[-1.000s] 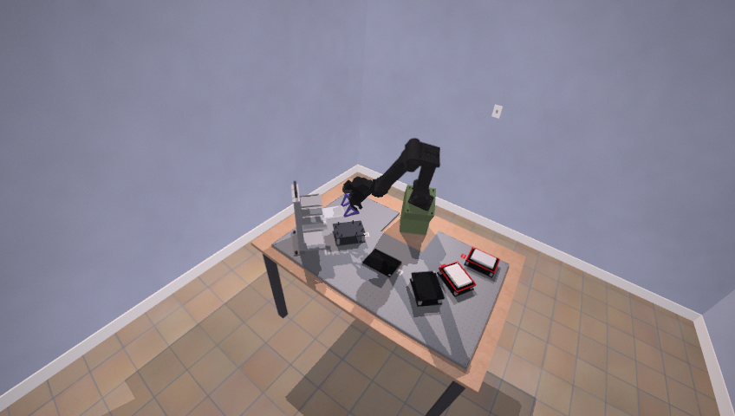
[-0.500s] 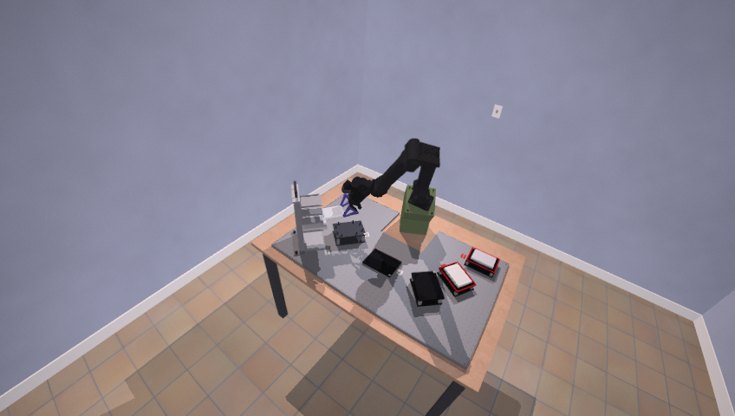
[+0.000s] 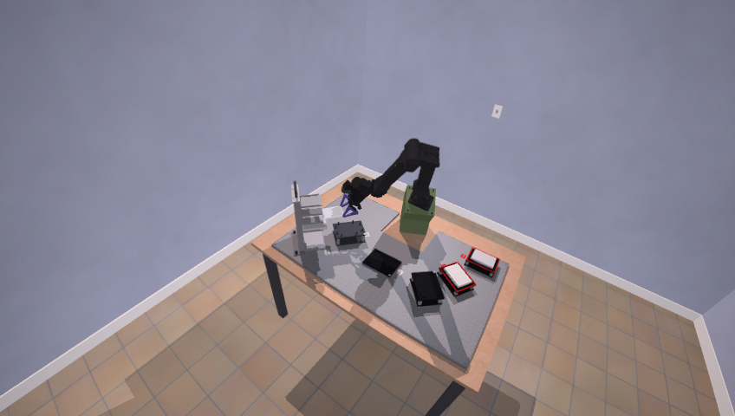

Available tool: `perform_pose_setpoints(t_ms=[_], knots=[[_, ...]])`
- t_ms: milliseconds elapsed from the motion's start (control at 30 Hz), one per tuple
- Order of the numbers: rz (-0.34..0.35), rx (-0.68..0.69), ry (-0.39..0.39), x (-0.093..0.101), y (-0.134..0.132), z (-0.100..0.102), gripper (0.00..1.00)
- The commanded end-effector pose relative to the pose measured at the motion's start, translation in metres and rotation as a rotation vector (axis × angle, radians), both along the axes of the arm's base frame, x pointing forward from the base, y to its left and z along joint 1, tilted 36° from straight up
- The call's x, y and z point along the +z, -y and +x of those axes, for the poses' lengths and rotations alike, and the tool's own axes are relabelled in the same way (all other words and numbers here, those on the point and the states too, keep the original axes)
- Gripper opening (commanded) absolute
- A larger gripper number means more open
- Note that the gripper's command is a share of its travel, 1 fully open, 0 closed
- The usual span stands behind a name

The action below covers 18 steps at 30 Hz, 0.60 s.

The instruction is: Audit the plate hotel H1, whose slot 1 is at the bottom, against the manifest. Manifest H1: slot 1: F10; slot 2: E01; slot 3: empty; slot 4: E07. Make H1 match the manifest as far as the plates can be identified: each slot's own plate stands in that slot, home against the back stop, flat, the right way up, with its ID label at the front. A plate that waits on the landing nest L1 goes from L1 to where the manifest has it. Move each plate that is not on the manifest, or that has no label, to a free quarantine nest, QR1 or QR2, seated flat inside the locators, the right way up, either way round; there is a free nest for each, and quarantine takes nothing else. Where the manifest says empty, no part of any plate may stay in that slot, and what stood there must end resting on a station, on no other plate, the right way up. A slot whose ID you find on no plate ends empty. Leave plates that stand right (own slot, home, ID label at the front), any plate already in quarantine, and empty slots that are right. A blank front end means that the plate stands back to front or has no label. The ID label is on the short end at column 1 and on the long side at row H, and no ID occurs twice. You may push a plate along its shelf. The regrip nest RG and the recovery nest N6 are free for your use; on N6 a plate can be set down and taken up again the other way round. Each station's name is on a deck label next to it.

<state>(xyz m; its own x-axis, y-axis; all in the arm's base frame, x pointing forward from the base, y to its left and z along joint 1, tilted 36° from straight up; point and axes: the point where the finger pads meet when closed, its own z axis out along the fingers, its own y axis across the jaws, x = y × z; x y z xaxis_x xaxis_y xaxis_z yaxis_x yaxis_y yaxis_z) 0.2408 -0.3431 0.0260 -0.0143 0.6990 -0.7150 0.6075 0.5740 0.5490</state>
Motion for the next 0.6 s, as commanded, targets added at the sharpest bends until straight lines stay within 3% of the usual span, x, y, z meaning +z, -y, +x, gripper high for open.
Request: perform_pose_setpoints(t_ms=[0,567], knots=[[-0.032,-0.004,0.015,0.0091,0.0177,0.0084,0.86],[-0.021,0.001,0.012,0.0068,0.0222,0.0172,0.86]])
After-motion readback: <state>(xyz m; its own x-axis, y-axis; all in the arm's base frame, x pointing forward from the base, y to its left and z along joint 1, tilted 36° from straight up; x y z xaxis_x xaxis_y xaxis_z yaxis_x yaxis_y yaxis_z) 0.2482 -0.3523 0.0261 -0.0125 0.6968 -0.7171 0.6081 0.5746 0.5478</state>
